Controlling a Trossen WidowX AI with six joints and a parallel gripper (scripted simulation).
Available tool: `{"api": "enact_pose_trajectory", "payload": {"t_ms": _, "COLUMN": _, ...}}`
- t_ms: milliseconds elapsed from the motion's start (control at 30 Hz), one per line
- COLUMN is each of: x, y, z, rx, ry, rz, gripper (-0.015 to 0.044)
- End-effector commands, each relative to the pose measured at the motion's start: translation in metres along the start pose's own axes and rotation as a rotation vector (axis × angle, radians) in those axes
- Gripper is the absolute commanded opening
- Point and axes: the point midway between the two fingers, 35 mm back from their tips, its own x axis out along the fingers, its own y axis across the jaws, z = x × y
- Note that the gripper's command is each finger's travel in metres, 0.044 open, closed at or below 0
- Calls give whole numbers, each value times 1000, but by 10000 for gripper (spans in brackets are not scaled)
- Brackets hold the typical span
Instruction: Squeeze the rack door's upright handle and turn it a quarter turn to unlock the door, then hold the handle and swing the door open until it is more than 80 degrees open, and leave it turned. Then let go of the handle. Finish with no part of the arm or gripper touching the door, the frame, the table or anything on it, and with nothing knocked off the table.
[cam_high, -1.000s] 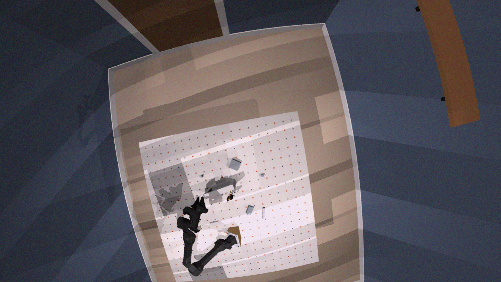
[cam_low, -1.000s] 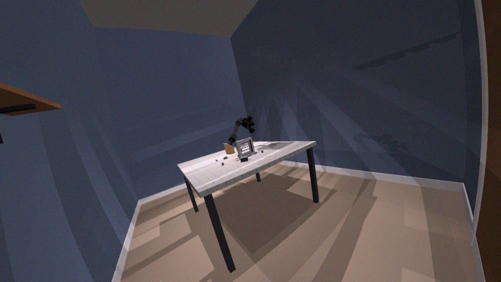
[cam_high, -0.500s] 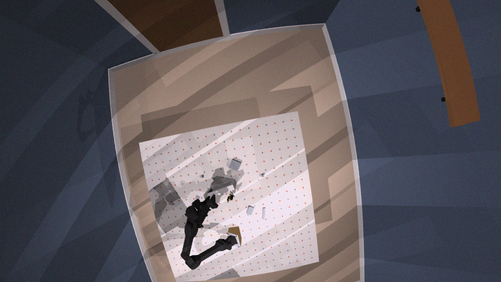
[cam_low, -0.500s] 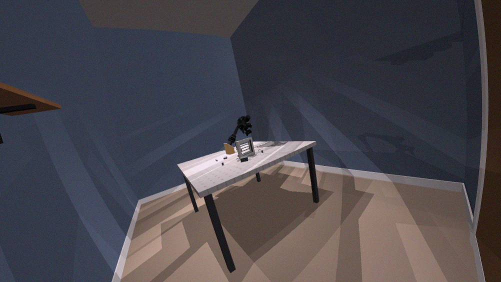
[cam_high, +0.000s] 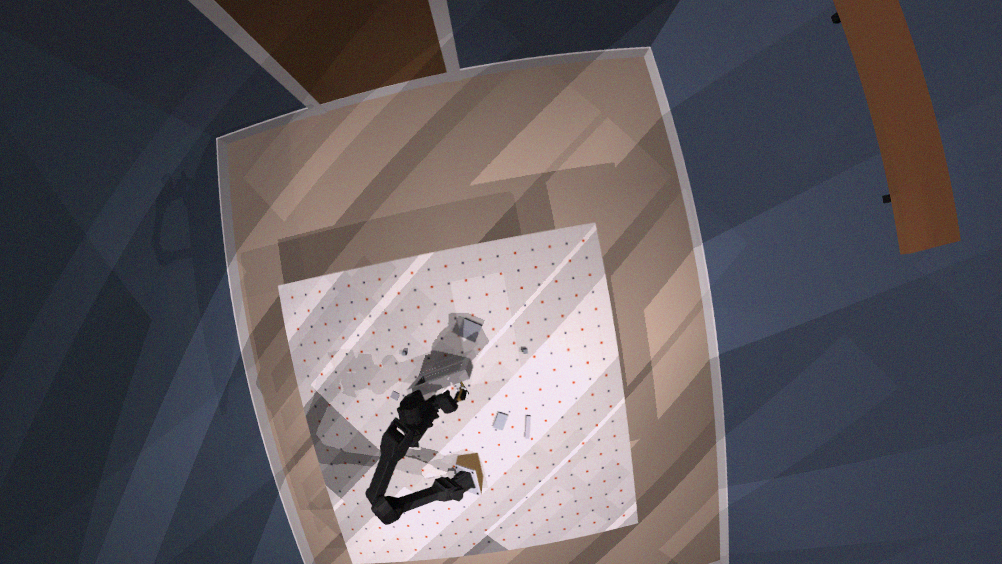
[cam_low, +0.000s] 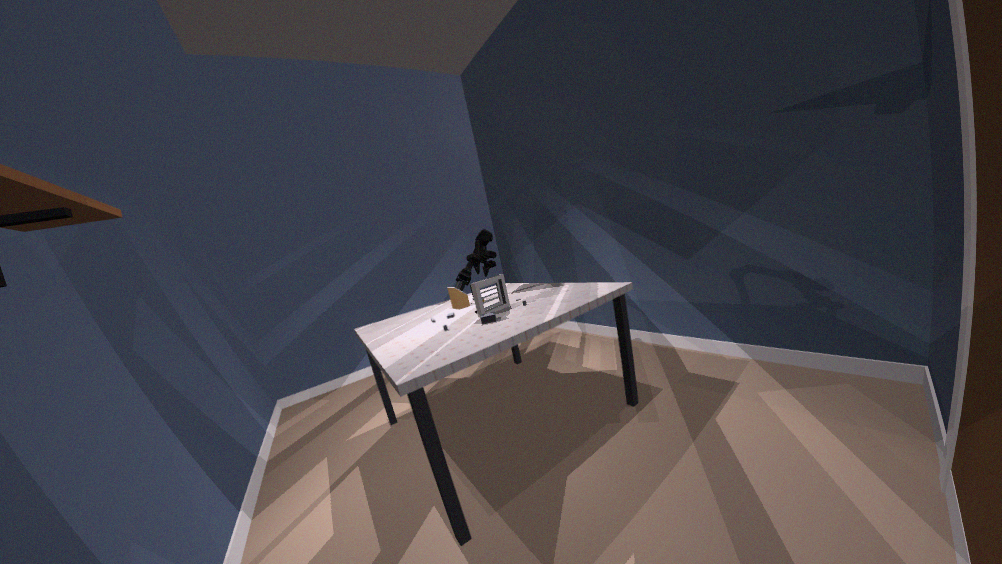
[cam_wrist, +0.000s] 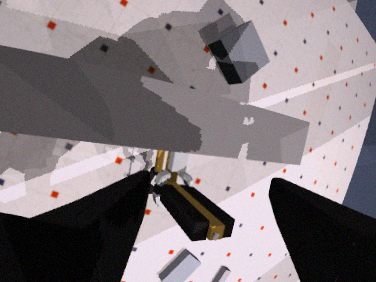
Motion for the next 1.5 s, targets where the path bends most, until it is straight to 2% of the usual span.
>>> {"api": "enact_pose_trajectory", "payload": {"t_ms": 0, "x": 7, "y": -8, "z": -10, "rx": 21, "ry": 53, "rz": 73, "gripper": 287}}
{"api": "enact_pose_trajectory", "payload": {"t_ms": 667, "x": 18, "y": -37, "z": -52, "rx": 168, "ry": 182, "rz": 427, "gripper": 287}}
{"api": "enact_pose_trajectory", "payload": {"t_ms": 1467, "x": 48, "y": -25, "z": -55, "rx": 169, "ry": 182, "rz": 430, "gripper": 287}}
